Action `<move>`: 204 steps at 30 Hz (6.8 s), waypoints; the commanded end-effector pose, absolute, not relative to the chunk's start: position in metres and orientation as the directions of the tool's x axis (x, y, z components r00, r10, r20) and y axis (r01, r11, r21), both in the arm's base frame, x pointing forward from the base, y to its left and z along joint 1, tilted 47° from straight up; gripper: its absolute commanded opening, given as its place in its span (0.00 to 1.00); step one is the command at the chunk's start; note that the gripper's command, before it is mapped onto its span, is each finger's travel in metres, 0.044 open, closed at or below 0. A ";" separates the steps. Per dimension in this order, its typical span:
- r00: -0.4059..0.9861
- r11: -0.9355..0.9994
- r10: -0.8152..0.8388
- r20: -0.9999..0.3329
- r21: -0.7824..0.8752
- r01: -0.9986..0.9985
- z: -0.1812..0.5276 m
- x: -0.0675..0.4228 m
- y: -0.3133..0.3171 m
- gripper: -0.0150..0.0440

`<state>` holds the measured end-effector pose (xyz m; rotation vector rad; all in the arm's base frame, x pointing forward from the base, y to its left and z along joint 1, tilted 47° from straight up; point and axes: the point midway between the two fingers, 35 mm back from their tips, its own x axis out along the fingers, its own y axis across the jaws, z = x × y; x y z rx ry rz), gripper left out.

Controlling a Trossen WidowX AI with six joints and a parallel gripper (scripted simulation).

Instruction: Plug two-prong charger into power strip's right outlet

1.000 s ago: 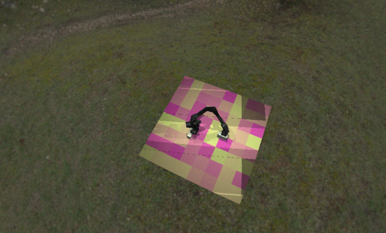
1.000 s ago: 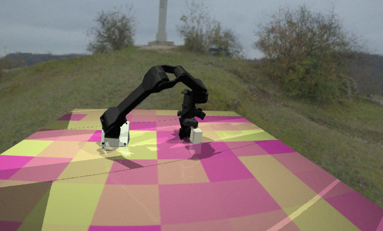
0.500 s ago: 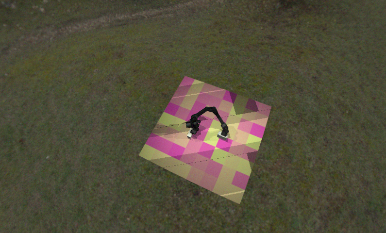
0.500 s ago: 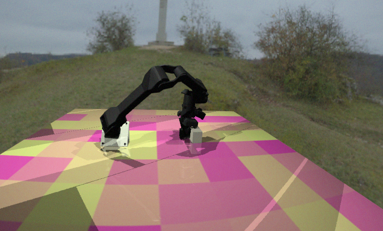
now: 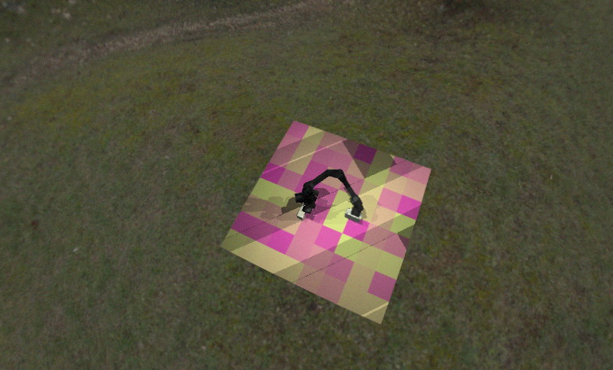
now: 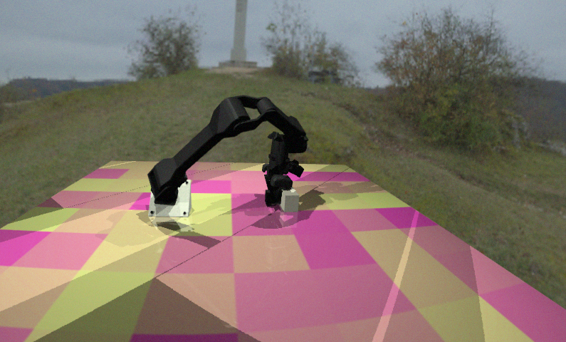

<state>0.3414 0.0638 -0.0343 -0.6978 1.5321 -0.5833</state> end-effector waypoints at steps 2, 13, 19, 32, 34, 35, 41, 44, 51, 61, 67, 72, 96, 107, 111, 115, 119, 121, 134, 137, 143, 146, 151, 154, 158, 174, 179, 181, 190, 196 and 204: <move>-0.006 0.688 -0.725 -0.689 -0.723 -0.066 -0.034 0.347 0.063 0.25; -0.006 0.688 -0.725 -0.689 -0.723 -0.066 -0.034 0.347 0.063 0.25; -0.006 0.688 -0.725 -0.689 -0.723 -0.066 -0.033 0.347 0.063 0.25; -0.006 0.688 -0.725 -0.689 -0.723 -0.066 -0.033 0.349 0.064 0.25; -0.006 0.688 -0.725 -0.689 -0.723 -0.066 -0.033 0.349 0.064 0.25; -0.006 0.688 -0.725 -0.689 -0.723 -0.066 -0.032 0.349 0.064 0.25; -0.006 0.688 -0.725 -0.689 -0.723 -0.066 -0.032 0.350 0.064 0.25; -0.006 0.688 -0.725 -0.689 -0.723 -0.066 -0.032 0.350 0.064 0.25; -0.006 0.688 -0.725 -0.689 -0.723 -0.066 -0.033 0.350 0.064 0.25; -0.006 0.688 -0.725 -0.689 -0.723 -0.066 -0.033 0.350 0.063 0.25; -0.028 0.684 -0.728 -0.685 -0.724 -0.088 -0.034 0.342 0.064 0.25; -0.028 0.684 -0.728 -0.685 -0.724 -0.088 -0.034 0.342 0.064 0.25; -0.026 0.685 -0.728 -0.685 -0.724 -0.086 -0.034 0.341 0.064 1.00; -0.021 0.685 -0.727 -0.686 -0.724 -0.081 -0.034 0.338 0.064 1.00; -0.019 0.686 -0.727 -0.687 -0.724 -0.080 -0.034 0.337 0.064 1.00; -0.017 0.686 -0.727 -0.687 -0.724 -0.078 -0.034 0.336 0.063 1.00; -0.016 0.686 -0.726 -0.687 -0.723 -0.076 -0.034 0.335 0.063 1.00; -0.015 0.686 -0.726 -0.687 -0.723 -0.075 -0.034 0.334 0.063 1.00; -0.009 0.687 -0.725 -0.689 -0.723 -0.069 -0.034 0.331 0.063 1.00; -0.007 0.688 -0.725 -0.689 -0.723 -0.068 -0.034 0.330 0.063 1.00; -0.007 0.688 -0.725 -0.689 -0.723 -0.067 -0.034 0.328 0.063 1.00; -0.007 0.688 -0.725 -0.689 -0.723 -0.067 -0.034 0.325 0.063 1.00; -0.007 0.688 -0.725 -0.689 -0.723 -0.068 -0.034 0.319 0.063 1.00; -0.007 0.688 -0.724 -0.689 -0.722 -0.068 -0.034 0.316 0.063 1.00; -0.007 0.688 -0.724 -0.689 -0.722 -0.068 -0.034 0.312 0.063 1.00; -0.008 0.688 -0.724 -0.689 -0.722 -0.069 -0.034 0.295 0.061 1.00; -0.008 0.688 -0.724 -0.689 -0.722 -0.069 -0.034 0.289 0.061 1.00; -0.009 0.688 -0.724 -0.689 -0.722 -0.069 -0.034 0.287 0.061 1.00; -0.009 0.688 -0.725 -0.689 -0.722 -0.070 -0.034 0.277 0.059 1.00; -0.009 0.688 -0.725 -0.689 -0.723 -0.070 -0.034 0.271 0.058 1.00; 0.516 0.687 -0.592 -0.619 -0.722 -0.077 0.012 0.290 0.112 1.00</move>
